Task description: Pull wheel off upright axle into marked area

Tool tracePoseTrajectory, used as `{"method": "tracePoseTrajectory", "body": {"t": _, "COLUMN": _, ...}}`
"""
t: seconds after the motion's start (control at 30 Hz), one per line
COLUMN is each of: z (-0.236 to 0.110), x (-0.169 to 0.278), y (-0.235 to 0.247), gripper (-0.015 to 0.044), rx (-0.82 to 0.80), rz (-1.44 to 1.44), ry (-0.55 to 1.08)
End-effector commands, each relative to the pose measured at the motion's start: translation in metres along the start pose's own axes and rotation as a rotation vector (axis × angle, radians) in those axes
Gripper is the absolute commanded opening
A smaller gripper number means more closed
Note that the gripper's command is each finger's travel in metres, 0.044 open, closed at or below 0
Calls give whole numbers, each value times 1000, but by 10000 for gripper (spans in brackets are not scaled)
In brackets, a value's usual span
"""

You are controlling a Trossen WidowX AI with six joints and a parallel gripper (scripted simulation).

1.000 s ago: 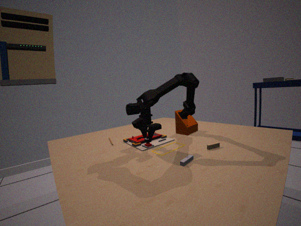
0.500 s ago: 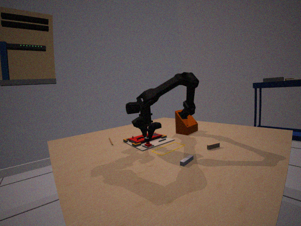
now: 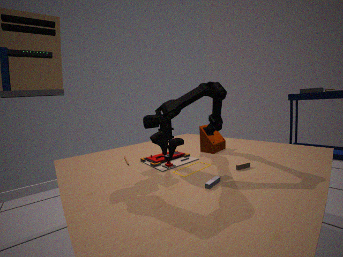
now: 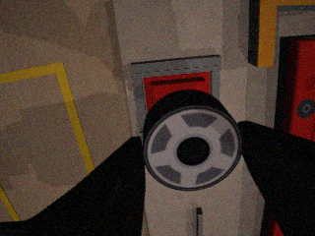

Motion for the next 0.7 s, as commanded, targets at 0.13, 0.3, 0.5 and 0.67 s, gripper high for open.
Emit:
{"method": "tracePoseTrajectory", "body": {"t": 0.13, "z": -7, "x": -1, "y": 0, "gripper": 0, "rx": 4, "rz": -2, "ry": -7}}
{"method": "tracePoseTrajectory", "body": {"t": 0.3, "z": -8, "x": -1, "y": 0, "gripper": 0, "rx": 3, "rz": -1, "ry": -7}}
{"method": "tracePoseTrajectory", "body": {"t": 0.5, "z": -10, "x": -1, "y": 0, "gripper": 0, "rx": 3, "rz": -1, "ry": -8}}
{"method": "tracePoseTrajectory", "body": {"t": 0.67, "z": -12, "x": -1, "y": 0, "gripper": 0, "rx": 3, "rz": -1, "ry": -8}}
Point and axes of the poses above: the point midway between the two fingers, 35 mm back from their tips, its own z axis out along the fingers, its own y axis across the jaws, x = y × z, the point moved 9 cm from there along -z, back along the fingers, and after that the axes turned 4 degrees about -z, right-handed, at the moved point
